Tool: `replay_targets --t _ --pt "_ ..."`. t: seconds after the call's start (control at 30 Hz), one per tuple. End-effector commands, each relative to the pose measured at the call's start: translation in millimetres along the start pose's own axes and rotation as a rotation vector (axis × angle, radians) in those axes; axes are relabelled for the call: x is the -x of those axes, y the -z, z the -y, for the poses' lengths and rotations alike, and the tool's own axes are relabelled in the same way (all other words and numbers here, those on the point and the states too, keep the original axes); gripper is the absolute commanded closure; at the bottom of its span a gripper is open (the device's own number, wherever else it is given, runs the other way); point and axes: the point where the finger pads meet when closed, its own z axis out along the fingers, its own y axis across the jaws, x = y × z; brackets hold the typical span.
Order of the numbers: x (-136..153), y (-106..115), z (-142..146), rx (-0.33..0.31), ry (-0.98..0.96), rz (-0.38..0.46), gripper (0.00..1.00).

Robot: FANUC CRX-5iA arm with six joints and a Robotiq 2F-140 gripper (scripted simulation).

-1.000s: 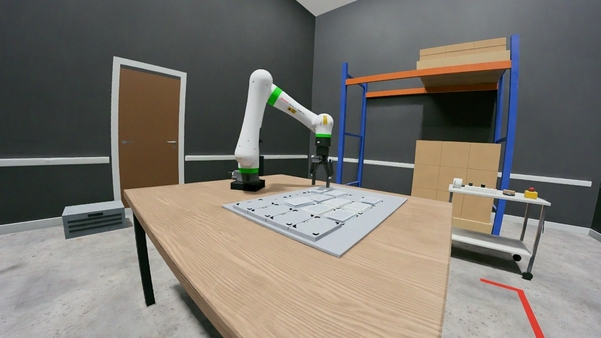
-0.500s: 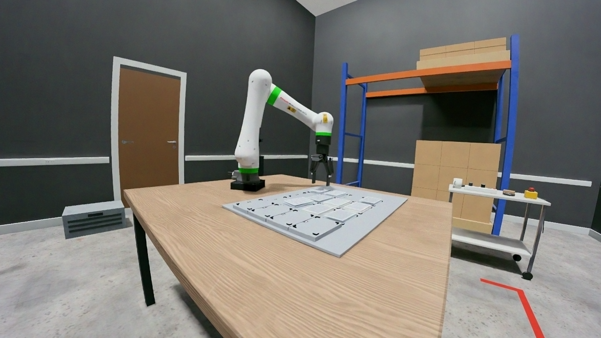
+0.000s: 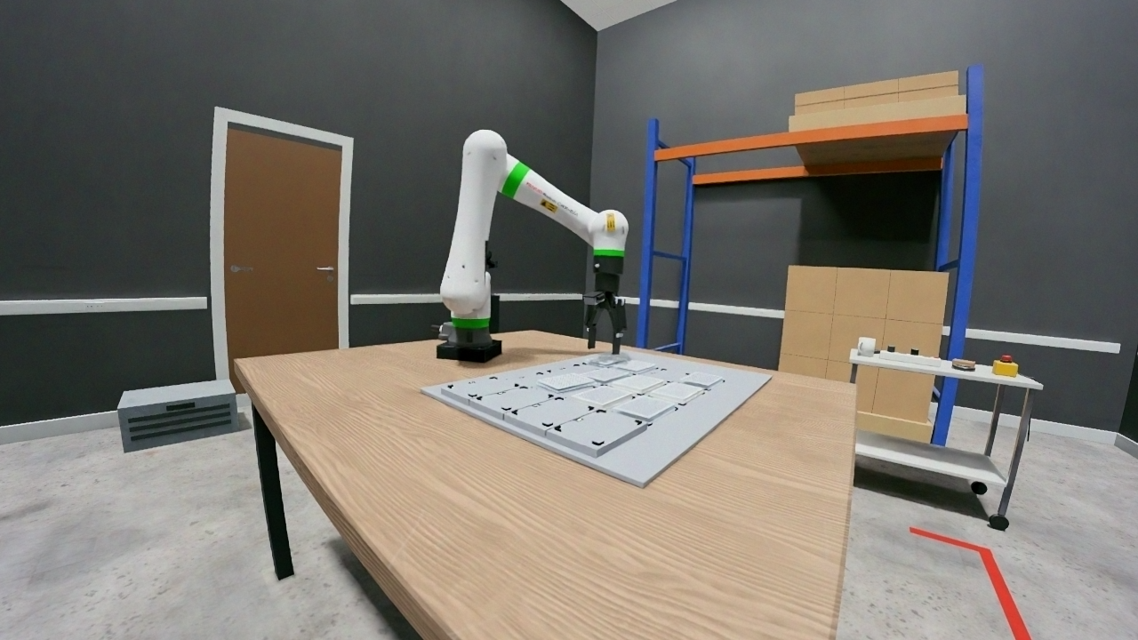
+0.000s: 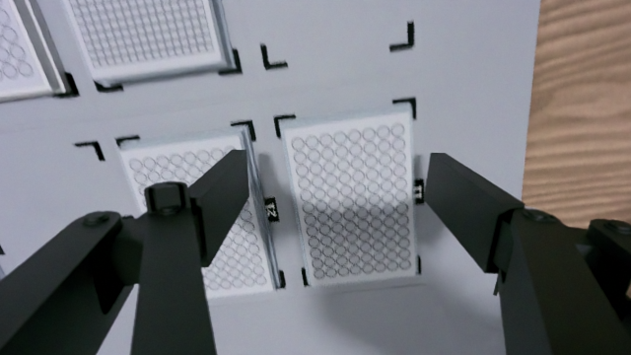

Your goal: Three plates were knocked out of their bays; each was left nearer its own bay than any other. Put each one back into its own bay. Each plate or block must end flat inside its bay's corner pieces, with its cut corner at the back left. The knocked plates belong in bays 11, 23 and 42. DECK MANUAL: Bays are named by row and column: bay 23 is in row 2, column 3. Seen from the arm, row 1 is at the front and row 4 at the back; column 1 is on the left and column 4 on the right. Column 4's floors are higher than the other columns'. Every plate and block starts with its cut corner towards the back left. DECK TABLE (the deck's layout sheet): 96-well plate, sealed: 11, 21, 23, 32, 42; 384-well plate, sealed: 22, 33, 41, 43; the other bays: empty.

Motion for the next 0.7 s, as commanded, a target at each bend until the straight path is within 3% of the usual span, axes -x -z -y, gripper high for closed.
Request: replay_targets --t 0.0,0.67 --pt "-7.5 0.7 4.3 -0.001 0.001 0.001 0.30" --pt "-69.4 0.7 32.5 -0.001 0.001 0.001 0.30"
